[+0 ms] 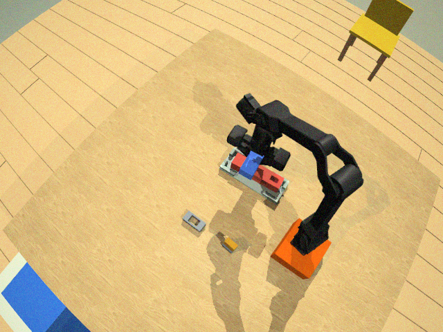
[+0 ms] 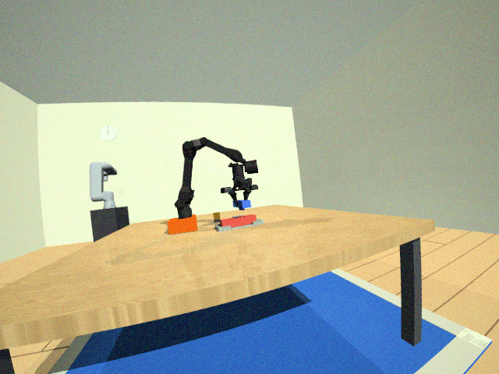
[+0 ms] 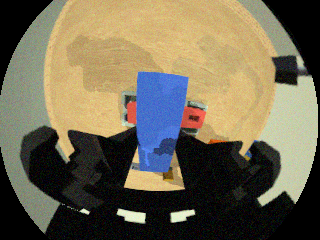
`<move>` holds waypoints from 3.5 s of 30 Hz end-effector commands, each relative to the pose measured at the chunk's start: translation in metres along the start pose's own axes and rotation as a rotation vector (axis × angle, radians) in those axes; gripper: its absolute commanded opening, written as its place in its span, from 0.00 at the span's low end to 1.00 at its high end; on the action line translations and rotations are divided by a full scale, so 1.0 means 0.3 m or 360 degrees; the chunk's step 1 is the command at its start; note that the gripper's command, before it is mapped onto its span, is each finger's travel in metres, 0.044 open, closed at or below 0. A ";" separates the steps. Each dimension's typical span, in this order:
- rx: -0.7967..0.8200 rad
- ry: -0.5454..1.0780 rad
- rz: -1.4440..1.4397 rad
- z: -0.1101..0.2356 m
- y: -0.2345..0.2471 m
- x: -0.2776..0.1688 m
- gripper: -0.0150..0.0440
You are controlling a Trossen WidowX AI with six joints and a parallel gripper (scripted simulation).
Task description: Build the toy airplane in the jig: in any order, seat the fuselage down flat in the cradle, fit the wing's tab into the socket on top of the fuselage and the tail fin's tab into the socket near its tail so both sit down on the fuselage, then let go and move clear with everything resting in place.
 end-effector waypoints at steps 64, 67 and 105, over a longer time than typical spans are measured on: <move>0.0008 0.0000 -0.0011 0.018 0.009 0.004 1.00; 0.0001 -0.0008 -0.0005 0.150 0.003 0.000 1.00; 0.0002 -0.0011 0.2148 0.175 0.077 -0.165 1.00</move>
Point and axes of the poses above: the point midway between the two fingers, 35 mm back from their tips, its own z axis back along the fingers, its own y axis across the jaws, x = y × z, the point moved 6 cm from there along z, back along the fingers, and after that the axes turned 10 degrees about z, right-handed, at the moved point
